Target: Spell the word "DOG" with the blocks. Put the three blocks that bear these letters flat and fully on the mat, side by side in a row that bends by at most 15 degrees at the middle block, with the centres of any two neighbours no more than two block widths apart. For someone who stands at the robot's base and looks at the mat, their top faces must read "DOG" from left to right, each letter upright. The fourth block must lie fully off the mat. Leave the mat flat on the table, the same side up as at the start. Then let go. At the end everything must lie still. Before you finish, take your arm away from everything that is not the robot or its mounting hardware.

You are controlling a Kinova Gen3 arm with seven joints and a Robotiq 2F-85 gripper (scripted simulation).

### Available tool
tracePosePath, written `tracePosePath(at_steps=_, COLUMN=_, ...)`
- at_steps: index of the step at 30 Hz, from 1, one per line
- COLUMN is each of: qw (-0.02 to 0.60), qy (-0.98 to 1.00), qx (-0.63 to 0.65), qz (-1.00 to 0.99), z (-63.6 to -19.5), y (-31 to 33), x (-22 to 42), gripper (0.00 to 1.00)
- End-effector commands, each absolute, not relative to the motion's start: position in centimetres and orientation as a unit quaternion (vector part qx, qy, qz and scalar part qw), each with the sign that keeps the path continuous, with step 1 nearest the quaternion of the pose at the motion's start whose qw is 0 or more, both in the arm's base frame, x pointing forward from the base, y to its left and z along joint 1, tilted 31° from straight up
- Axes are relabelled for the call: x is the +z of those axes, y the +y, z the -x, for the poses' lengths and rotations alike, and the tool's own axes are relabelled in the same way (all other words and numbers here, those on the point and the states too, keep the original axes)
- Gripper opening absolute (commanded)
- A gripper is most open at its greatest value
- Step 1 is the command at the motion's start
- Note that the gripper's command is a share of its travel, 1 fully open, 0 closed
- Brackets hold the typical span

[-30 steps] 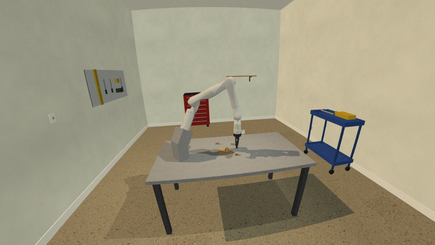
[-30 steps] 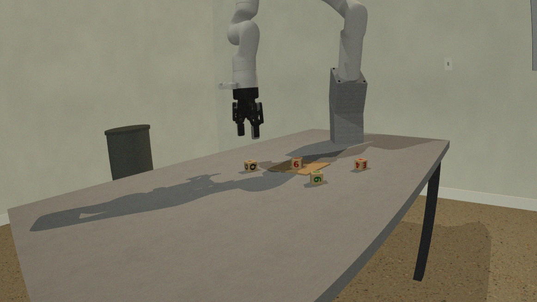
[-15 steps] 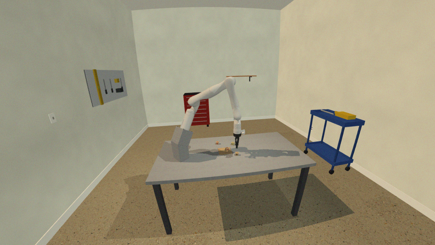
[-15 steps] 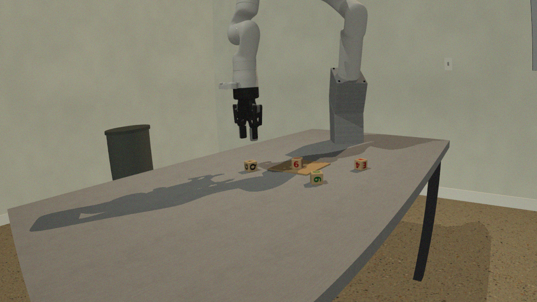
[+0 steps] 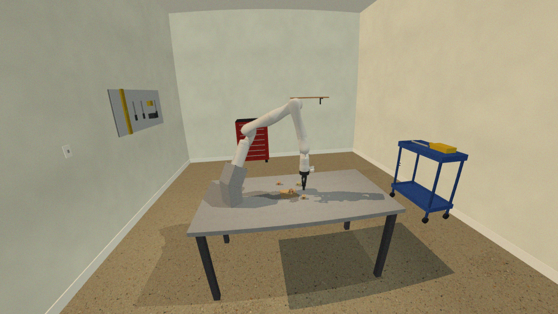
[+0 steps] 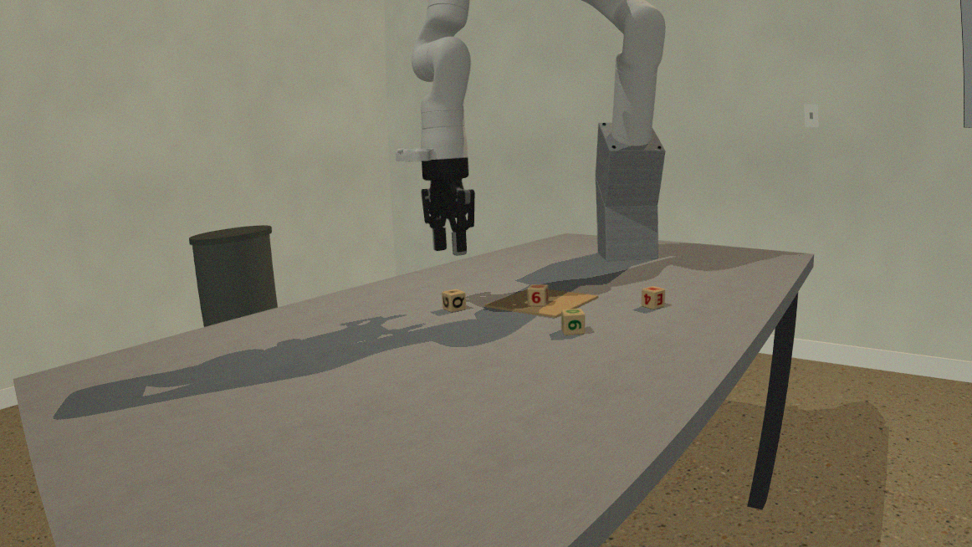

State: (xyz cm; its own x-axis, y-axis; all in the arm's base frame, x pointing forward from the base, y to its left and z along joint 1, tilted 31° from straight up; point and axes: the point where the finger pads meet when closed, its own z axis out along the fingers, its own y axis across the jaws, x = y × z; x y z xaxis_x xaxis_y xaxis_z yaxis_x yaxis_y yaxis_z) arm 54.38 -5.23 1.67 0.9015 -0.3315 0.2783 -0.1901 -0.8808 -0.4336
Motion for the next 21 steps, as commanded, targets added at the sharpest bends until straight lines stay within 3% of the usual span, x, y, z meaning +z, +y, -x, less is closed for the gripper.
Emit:
tracePosePath(at_steps=1, qw=0.203, qy=0.143, qx=-0.178, qz=0.952, z=-54.56, y=-5.26, x=1.84, gripper=0.67)
tracePosePath(at_steps=21, qw=0.203, qy=0.142, qx=-0.178, qz=0.952, z=-54.98, y=-5.06, x=1.15, gripper=0.67)
